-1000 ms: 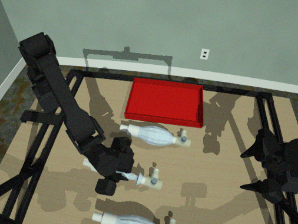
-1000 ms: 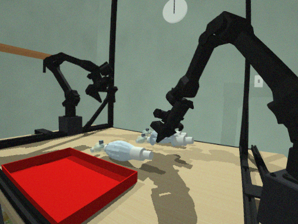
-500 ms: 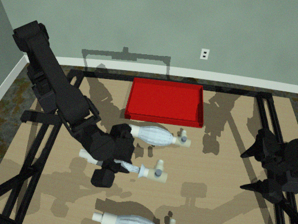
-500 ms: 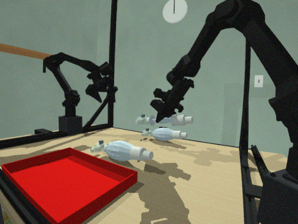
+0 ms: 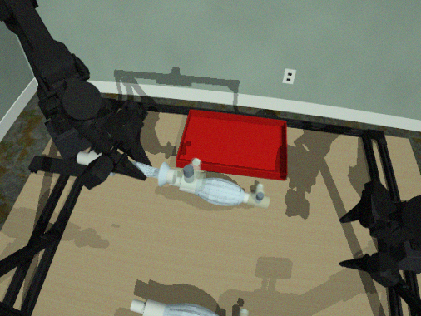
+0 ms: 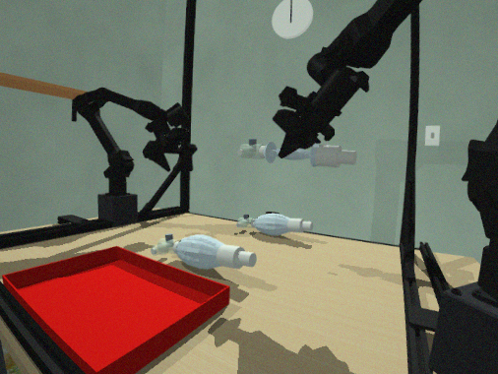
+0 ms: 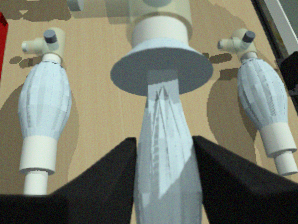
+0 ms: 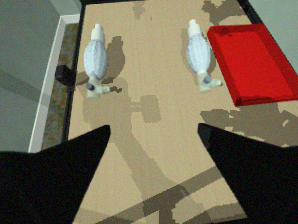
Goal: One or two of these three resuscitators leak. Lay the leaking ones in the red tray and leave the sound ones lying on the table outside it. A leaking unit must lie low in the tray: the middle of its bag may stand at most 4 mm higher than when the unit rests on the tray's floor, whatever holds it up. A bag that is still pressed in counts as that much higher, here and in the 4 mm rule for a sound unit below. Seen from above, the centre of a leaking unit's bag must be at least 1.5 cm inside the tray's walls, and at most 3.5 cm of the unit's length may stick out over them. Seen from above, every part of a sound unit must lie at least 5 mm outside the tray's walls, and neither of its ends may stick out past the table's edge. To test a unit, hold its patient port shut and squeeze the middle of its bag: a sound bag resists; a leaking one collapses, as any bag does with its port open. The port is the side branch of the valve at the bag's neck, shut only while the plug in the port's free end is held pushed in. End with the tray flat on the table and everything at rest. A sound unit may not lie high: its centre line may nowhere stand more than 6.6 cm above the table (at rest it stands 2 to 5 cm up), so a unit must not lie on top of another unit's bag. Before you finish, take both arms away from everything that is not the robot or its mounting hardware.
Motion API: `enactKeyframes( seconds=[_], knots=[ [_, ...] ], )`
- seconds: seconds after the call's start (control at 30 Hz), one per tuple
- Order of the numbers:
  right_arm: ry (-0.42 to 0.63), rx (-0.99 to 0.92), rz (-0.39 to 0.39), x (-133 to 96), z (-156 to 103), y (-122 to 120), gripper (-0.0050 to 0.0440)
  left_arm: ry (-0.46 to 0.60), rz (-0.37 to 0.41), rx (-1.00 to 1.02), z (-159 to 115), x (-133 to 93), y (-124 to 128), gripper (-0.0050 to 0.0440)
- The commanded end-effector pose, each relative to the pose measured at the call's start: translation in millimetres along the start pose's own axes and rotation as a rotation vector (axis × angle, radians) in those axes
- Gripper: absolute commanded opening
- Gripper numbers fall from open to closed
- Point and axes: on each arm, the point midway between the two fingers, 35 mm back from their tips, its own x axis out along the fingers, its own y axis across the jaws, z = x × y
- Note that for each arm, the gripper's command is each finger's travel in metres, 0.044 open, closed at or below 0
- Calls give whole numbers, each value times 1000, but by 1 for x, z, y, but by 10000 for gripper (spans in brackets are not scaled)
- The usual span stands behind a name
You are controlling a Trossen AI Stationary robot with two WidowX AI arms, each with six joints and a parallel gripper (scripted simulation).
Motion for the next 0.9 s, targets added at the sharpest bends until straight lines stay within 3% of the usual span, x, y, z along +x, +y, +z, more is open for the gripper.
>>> enactKeyframes(
  seconds=[0.0, 0.2, 0.37, 0.57, 0.87],
  knots=[
    [2, -1, 0, 0, 0, 0, 440, -16, -10, -6, -1, -9, 4, 0],
    [1, 0, 0, 0, 0, 0, 440, -102, -63, -42, -21, -60, 37, 0],
    [1, 0, 0, 0, 0, 0, 440, -180, -110, -75, -50, -89, 66, 0],
    [1, 0, 0, 0, 0, 0, 440, -180, -110, -75, -50, -89, 66, 0],
    [1, 0, -1, 0, 0, 0, 440, -65, 28, -19, 13, -19, 89, 0]
  ],
)
